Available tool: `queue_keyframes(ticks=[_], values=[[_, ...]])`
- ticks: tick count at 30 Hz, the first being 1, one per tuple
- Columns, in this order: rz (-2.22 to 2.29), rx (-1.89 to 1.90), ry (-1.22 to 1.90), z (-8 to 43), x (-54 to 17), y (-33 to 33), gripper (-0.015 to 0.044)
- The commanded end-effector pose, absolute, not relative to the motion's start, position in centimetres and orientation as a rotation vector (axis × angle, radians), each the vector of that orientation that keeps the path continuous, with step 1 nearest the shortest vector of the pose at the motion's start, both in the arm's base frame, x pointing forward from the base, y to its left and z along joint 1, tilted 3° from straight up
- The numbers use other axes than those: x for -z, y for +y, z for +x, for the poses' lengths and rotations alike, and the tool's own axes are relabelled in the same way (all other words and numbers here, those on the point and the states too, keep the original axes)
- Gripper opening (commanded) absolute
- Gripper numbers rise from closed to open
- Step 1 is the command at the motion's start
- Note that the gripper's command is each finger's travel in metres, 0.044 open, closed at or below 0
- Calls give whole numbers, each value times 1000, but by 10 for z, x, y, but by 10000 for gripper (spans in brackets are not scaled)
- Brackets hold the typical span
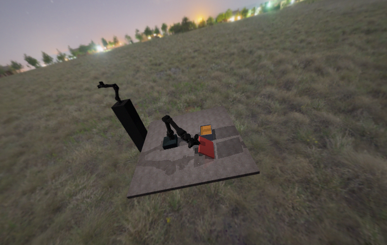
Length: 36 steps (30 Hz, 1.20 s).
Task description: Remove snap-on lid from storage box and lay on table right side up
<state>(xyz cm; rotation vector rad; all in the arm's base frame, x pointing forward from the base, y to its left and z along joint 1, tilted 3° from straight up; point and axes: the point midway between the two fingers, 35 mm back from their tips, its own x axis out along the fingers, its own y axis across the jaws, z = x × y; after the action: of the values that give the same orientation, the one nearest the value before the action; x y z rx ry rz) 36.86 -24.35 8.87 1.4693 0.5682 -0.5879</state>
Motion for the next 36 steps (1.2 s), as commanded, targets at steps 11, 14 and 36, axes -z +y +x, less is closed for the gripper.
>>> queue_keyframes(ticks=[11,14,36], values=[[1464,574,566,369,-79,-243,0],[1464,574,566,369,-77,-243,0],[1464,574,566,368,-59,-244,0]])
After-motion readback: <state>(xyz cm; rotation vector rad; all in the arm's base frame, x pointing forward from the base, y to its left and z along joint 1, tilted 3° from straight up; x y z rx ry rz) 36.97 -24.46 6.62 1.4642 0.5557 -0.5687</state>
